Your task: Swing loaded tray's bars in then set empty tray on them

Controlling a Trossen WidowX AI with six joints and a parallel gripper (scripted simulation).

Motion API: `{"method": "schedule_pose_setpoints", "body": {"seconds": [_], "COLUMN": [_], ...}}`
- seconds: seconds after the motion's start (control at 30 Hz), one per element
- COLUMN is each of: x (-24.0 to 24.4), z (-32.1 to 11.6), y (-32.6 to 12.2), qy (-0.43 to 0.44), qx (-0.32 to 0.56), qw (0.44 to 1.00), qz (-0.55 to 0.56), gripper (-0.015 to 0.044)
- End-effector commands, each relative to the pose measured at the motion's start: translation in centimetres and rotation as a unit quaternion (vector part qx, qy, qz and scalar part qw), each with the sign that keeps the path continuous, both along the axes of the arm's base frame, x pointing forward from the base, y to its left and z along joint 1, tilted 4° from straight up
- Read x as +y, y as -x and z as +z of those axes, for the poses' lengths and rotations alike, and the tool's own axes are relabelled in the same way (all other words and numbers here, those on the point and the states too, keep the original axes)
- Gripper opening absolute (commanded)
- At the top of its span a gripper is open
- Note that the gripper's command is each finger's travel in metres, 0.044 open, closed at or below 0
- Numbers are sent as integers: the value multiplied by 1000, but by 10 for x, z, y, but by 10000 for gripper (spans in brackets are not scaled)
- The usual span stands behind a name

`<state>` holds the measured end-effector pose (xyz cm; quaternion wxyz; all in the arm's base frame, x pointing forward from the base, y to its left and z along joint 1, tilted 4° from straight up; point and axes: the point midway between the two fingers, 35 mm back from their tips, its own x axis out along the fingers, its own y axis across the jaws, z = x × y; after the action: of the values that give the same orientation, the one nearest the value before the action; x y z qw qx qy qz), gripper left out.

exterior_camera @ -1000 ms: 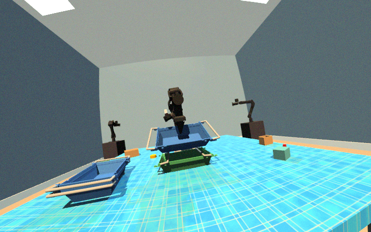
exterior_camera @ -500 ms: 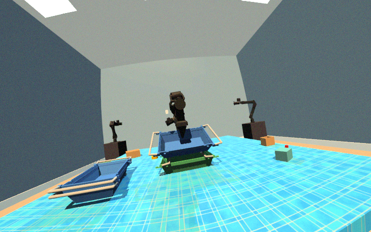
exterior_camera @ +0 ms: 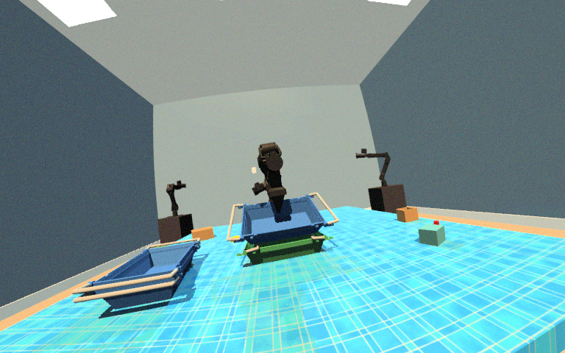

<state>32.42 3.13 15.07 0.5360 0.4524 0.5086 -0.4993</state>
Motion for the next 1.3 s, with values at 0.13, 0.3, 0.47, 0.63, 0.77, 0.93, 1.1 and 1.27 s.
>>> {"method": "schedule_pose_setpoints", "body": {"seconds": [0.13, 0.3, 0.47, 0.63, 0.77, 0.93, 1.1, 1.27], "x": [0, -1, -2, -2, -2, -3, -3, -4], "z": [0, -3, -8, -12, -15, -20, -20, -23], "y": [2, 4, 8, 11, 12, 15, 16, 17], "qy": [-2, -2, -1, -1, -1, -1, -1, -1], "qx": [-12, -12, -12, -12, -12, -12, -12, -12], "qw": [1000, 1000, 1000, 1000, 1000, 1000, 1000, 1000], "qz": [3, 3, 3, 3, 3, 3, 3, 3], "gripper": [0, 0, 0, 0, 0, 0, 0, 0]}}
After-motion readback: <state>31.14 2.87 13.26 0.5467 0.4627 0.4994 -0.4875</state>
